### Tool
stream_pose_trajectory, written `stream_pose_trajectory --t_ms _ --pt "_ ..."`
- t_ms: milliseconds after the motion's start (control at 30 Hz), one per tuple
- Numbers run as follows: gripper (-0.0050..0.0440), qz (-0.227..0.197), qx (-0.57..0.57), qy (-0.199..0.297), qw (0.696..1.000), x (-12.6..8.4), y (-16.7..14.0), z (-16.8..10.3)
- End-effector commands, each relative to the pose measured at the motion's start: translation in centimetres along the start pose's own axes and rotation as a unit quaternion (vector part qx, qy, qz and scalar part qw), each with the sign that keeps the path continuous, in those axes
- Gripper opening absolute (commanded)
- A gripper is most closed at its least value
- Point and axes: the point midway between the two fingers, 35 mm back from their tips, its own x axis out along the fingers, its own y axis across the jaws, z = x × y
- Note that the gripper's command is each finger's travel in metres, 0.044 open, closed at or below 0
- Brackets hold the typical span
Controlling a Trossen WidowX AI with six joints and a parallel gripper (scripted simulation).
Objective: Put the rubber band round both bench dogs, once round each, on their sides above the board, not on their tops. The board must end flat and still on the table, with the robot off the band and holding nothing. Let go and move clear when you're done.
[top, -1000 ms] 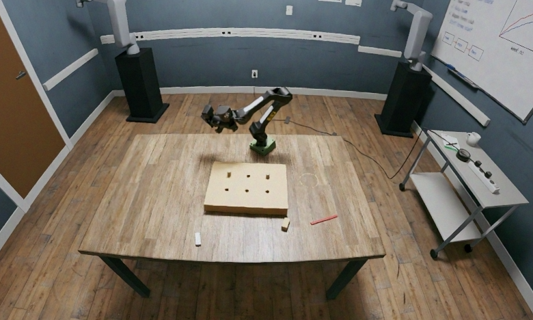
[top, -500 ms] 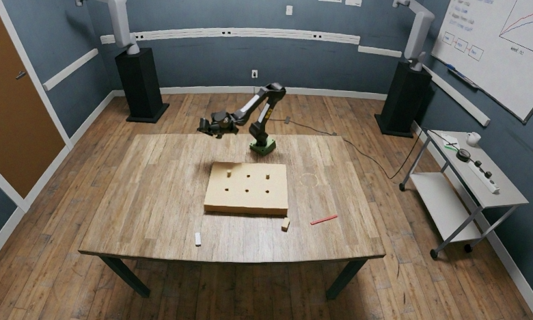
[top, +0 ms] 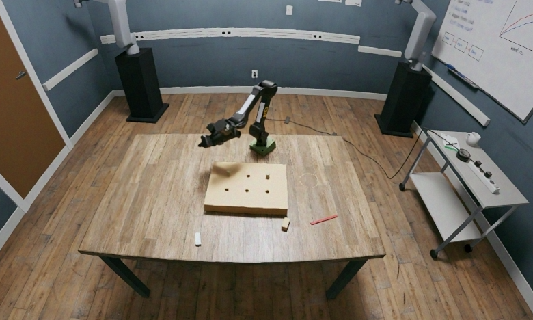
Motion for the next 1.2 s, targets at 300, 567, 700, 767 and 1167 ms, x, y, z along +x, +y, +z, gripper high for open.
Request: stream_pose_trajectory --t_ms 300,567,700,767,1167 --pt "0.008 0.046 -0.155 0.121 0.979 -2.4 3.9 -6.9" --pt "0.008 0.086 -0.262 0.19 0.942 -5.1 5.2 -11.5" --pt "0.008 0.108 -0.315 0.221 0.917 -6.8 5.6 -13.6" --pt "0.008 0.113 -0.328 0.228 0.91 -7.2 5.7 -14.2" --pt "0.008 0.181 -0.463 0.296 0.816 -12.6 5.9 -19.5"
